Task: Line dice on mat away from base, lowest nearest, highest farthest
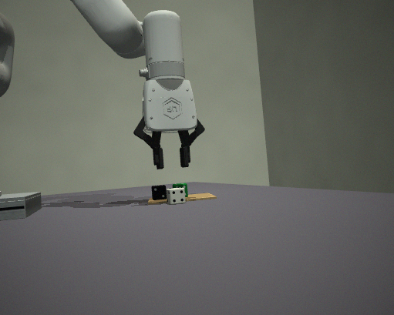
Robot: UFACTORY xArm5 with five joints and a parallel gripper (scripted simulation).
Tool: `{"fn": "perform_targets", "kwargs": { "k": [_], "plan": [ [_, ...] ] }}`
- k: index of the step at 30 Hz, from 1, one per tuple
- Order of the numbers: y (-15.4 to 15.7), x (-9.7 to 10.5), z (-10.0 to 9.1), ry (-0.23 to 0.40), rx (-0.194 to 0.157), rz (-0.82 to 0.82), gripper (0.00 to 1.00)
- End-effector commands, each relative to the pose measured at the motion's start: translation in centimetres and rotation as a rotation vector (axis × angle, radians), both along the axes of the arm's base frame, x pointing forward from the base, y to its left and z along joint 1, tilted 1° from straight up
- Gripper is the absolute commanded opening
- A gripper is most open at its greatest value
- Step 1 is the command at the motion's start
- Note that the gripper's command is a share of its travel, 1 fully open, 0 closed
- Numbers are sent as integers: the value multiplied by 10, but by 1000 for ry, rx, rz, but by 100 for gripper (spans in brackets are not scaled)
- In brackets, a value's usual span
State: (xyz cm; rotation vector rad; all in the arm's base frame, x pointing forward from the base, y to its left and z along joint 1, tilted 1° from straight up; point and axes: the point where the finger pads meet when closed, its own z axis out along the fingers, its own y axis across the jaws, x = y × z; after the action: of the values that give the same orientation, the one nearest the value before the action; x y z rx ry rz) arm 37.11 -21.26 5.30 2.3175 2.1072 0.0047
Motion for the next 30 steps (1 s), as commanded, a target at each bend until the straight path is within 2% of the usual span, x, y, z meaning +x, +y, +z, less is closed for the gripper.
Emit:
{"fn": "perform_targets", "kwargs": {
  "k": [1,18,30],
  "plan": [
    [-1,1,-7,-3,-2,0,47],
    [-1,2,-27,-3,-2,0,47],
    [0,2,-31,-3,-2,0,47]
  ]
}}
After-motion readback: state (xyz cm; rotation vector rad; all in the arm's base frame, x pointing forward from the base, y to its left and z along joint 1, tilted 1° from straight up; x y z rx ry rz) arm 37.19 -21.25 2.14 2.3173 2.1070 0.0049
